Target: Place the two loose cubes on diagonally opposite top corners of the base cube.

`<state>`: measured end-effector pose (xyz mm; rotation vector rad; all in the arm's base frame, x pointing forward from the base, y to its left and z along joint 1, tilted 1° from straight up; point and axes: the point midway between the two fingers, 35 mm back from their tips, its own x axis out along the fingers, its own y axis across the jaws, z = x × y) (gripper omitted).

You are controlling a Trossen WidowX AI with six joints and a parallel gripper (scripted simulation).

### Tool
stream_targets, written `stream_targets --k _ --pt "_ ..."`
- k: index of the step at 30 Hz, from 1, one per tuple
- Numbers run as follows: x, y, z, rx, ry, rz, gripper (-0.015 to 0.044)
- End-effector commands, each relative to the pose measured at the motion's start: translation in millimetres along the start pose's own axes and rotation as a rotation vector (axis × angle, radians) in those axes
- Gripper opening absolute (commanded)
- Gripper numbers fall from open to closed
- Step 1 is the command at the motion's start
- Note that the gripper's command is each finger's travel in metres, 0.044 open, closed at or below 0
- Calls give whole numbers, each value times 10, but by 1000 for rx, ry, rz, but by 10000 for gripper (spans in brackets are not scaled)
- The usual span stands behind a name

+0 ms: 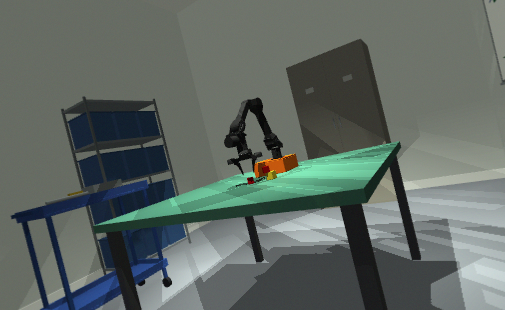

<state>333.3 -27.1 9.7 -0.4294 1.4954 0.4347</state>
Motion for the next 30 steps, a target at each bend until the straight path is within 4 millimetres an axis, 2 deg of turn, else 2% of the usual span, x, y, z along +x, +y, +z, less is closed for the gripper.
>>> stream_targets --k 1,22,28,30 --pt "62 10 -16 -3 4 2 265" --pt "377 13 -20 -3 4 2 265" --pt "377 13 -20 -3 4 2 108" --pt "377 13 -20 -3 4 2 105"
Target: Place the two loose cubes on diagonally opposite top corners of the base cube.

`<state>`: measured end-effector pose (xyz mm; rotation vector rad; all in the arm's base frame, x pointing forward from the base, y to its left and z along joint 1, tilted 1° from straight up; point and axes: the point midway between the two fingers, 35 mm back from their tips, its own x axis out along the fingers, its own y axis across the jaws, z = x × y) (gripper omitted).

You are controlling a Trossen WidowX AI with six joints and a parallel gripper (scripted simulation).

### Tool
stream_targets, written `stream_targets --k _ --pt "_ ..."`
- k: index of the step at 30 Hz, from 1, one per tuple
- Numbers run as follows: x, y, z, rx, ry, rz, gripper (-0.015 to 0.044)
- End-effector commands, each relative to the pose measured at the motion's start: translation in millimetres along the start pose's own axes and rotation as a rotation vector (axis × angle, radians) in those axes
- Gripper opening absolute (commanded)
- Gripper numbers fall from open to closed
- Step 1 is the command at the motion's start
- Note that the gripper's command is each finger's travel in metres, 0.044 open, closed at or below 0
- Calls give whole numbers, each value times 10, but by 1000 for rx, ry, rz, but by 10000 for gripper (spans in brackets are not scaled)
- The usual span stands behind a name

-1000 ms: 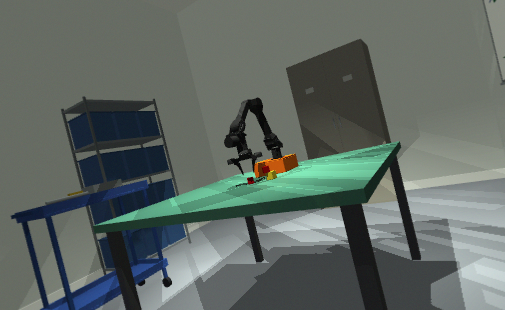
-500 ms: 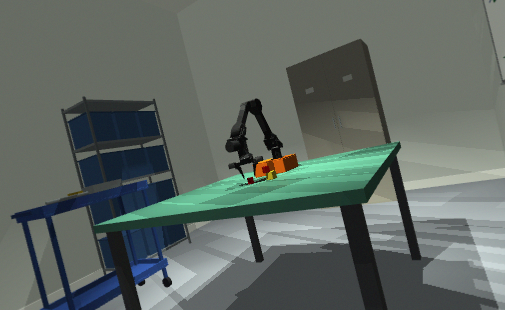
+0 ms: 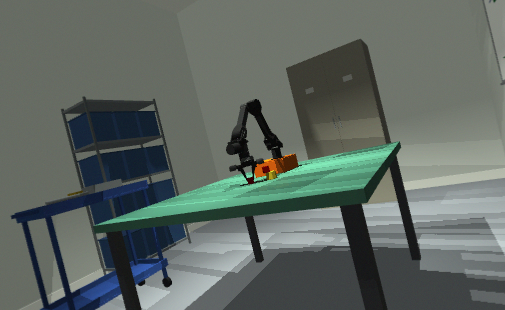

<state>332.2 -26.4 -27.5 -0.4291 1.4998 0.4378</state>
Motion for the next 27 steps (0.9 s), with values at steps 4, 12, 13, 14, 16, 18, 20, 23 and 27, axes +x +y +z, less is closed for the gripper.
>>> stream_targets --k 4,12,13,14,16,18,20,23,27 --pt "-29 -18 23 6 -11 -7 105" --pt "-181 -60 82 21 -35 -16 105" --pt "-197 -60 82 20 -34 -16 105" --pt "-212 -61 83 20 -34 -16 105" --pt "-244 -61 84 19 -32 -15 105" --pt "-275 -62 84 18 -31 -15 105" --pt "-306 -62 85 17 -30 -14 105" --pt "-354 -62 85 16 -28 -14 105" --pt "-417 -61 83 15 -26 -13 105"
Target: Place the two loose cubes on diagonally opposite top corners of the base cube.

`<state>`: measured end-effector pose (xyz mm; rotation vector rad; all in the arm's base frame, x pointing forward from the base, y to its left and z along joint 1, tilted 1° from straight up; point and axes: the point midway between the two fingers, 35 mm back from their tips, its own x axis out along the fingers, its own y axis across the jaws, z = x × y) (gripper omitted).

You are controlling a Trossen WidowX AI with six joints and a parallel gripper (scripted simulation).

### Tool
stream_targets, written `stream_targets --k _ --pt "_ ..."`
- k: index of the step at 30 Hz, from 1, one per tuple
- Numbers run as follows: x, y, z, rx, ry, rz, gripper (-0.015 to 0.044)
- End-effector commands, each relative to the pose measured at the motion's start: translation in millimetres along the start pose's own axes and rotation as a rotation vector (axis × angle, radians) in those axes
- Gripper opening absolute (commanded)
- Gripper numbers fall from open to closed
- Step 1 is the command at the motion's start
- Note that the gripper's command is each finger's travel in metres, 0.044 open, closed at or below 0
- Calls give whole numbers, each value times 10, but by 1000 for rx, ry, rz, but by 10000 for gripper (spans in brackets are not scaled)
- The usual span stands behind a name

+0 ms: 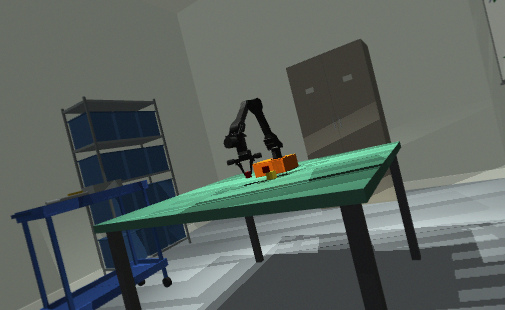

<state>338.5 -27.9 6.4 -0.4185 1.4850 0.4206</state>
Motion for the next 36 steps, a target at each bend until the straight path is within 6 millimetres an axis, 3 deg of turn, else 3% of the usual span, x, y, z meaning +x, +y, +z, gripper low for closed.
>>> stream_targets --k 1,36 --pt "-94 -15 29 -2 -10 -3 105" --pt "-666 25 -25 -16 12 6 105"
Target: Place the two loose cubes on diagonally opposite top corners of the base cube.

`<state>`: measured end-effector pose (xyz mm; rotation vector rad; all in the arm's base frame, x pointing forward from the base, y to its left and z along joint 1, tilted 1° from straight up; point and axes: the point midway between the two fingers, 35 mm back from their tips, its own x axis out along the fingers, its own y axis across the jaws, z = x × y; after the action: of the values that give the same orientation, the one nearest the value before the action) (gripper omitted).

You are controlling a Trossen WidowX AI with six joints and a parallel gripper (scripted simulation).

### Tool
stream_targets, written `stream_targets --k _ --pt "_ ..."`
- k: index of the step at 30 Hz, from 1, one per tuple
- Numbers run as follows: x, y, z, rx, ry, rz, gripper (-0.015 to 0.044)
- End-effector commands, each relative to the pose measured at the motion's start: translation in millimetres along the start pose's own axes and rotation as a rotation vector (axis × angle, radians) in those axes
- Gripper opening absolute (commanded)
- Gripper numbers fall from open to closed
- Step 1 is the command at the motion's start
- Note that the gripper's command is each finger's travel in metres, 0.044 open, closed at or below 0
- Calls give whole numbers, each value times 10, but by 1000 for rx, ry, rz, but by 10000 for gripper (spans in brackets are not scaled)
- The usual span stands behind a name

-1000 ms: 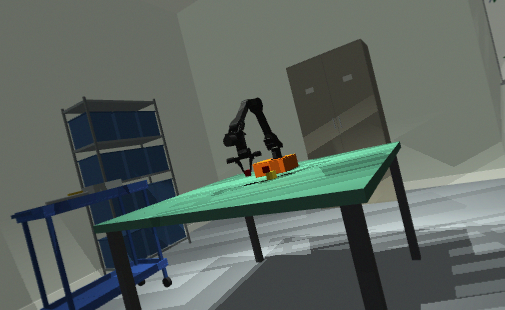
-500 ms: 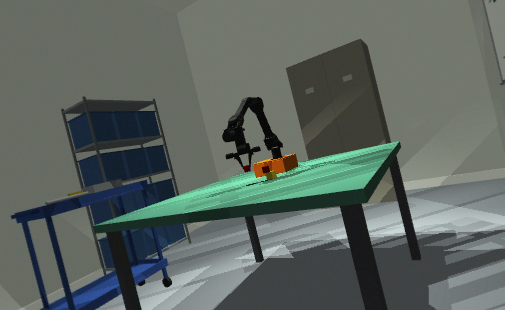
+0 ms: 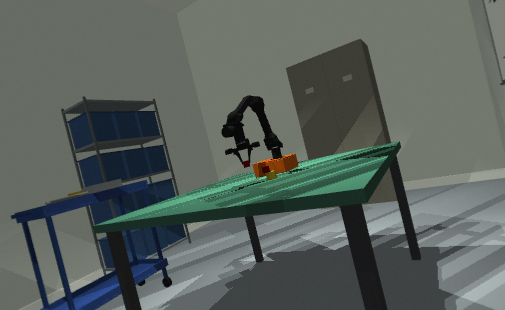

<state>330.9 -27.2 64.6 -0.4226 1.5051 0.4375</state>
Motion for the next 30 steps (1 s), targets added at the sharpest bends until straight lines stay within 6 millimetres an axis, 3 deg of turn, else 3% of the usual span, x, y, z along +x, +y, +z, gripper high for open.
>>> stream_targets --k 1,9,30 --pt "-99 -9 7 -5 -6 -8 105" --pt "-172 18 -2 11 -3 -7 105" --pt "-150 519 167 573 -5 -1 105"
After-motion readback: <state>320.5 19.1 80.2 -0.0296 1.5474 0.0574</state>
